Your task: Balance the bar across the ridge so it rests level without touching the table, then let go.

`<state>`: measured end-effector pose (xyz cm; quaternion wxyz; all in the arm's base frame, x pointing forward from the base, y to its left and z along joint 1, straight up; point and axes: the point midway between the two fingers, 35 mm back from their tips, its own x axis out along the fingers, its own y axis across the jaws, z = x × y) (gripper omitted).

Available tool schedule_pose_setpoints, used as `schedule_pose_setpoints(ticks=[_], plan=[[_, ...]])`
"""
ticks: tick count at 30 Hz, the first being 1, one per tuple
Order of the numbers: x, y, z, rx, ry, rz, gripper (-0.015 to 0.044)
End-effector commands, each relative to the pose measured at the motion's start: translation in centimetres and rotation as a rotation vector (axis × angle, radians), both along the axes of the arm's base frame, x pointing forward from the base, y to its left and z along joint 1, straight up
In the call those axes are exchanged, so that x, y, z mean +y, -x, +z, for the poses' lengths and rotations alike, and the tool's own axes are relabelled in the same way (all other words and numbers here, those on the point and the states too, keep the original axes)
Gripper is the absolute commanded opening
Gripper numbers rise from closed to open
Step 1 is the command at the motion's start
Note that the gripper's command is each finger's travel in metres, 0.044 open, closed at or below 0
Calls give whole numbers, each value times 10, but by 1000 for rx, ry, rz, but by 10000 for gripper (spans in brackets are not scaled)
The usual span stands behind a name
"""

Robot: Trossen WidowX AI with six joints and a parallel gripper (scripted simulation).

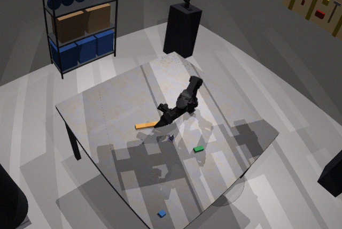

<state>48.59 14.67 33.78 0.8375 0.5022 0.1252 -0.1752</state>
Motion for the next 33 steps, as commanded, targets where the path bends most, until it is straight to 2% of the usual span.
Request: schedule_pose_setpoints(ticks=[1, 18, 33], plan=[[-29, -5, -30, 125, 94, 14, 315], [-127, 13, -131, 640, 358, 216, 315], [-197, 72, -197, 1034, 352, 534, 315]])
